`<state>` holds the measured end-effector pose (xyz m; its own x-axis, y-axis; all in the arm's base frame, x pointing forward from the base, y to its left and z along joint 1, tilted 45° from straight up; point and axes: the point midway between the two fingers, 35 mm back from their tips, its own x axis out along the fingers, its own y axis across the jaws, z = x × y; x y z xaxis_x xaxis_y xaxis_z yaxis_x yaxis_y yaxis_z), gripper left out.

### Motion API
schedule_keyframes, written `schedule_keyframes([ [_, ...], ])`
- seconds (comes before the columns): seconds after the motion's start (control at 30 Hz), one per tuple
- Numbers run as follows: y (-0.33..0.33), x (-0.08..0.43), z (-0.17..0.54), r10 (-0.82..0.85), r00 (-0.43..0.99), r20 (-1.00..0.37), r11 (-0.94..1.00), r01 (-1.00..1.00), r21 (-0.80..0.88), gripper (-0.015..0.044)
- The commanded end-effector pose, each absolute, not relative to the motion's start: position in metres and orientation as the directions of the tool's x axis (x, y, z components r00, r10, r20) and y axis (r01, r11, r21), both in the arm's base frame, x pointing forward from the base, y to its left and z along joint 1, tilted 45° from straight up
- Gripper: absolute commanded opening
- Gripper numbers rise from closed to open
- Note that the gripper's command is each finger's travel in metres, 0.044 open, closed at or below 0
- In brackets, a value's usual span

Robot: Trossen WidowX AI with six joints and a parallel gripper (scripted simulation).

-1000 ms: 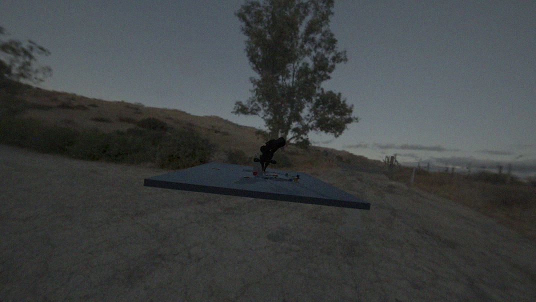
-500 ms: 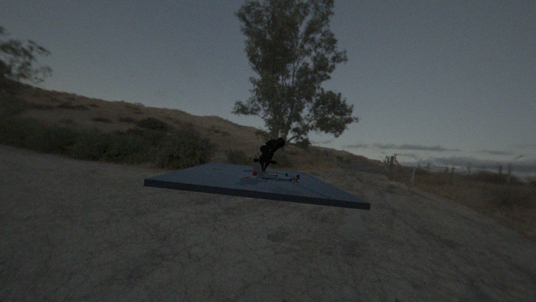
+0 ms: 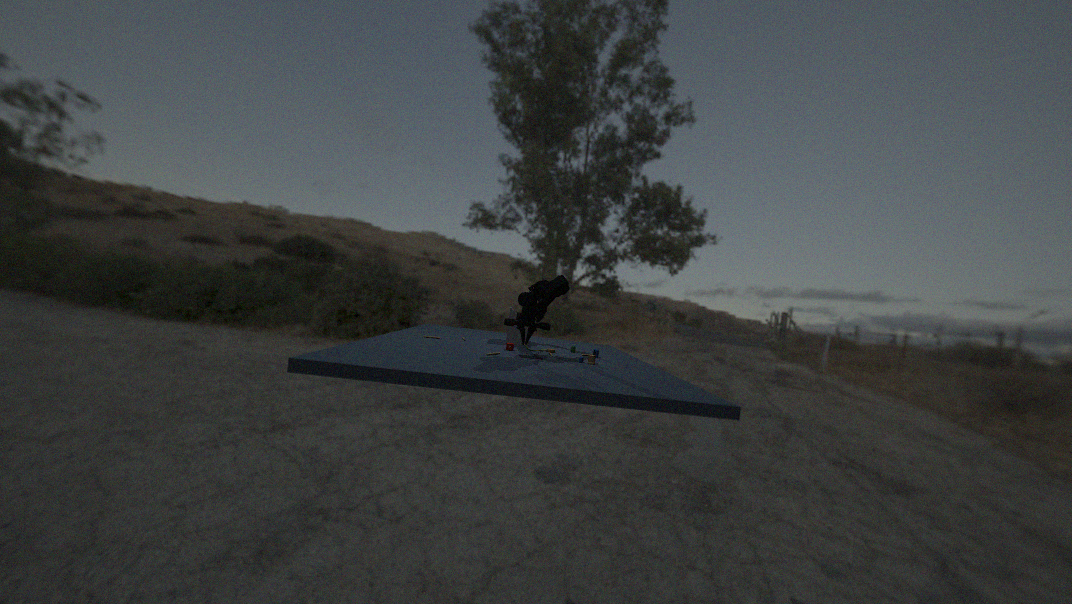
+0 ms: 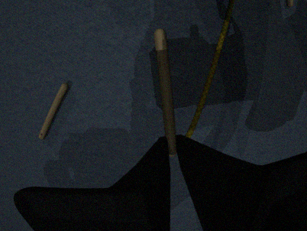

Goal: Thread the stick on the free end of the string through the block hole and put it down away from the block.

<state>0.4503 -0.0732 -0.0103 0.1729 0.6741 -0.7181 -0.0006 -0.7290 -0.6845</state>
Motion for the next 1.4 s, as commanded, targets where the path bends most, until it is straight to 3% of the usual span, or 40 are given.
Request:
schedule_keyframes([
  [0.0,-0.072,0.448,-0.019,0.679,0.166,-0.715,-0.724,-0.008,-0.69,0.0],
  [1.37,-0.071,0.433,-0.067,0.679,0.163,-0.716,-0.724,-0.008,-0.689,0.0],
])
